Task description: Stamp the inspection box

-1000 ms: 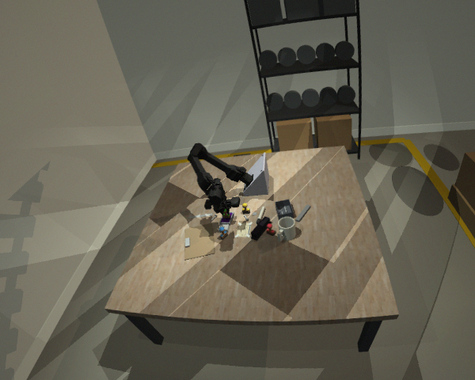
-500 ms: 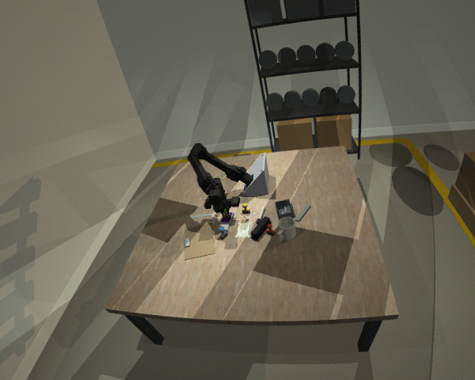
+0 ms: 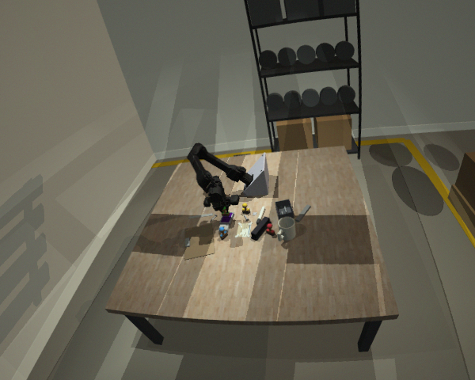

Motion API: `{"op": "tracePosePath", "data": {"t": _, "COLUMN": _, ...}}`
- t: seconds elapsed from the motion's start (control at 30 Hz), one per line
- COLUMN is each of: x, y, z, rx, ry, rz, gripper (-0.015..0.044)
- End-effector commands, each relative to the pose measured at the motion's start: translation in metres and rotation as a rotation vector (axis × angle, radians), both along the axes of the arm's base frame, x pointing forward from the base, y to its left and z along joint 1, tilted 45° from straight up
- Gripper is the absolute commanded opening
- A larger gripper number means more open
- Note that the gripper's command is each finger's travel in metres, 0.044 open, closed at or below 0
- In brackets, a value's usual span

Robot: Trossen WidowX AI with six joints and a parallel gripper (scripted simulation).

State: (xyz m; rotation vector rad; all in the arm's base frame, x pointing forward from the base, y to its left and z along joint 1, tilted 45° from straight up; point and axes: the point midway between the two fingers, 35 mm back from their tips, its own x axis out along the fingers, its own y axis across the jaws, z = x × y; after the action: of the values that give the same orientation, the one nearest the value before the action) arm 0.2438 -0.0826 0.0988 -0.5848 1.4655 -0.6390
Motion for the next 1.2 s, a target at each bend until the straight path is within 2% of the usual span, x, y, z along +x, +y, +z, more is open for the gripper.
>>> {"op": "tracePosePath", "data": {"t": 0.0, "x": 0.001, "y": 0.005, "z": 0.004, "rx": 0.004, "ry": -0.002, "rz": 0.0, "gripper": 0.0}}
{"op": "tracePosePath", "data": {"t": 0.7, "x": 0.0, "y": 0.028, "z": 0.027, "rx": 0.004, "ry": -0.005, "rz": -0.004, "gripper": 0.0}}
{"op": "tracePosePath", "data": {"t": 1.17, "x": 0.04, "y": 0.05, "z": 0.012, "rx": 0.008, "ry": -0.292, "rz": -0.289, "gripper": 0.0}}
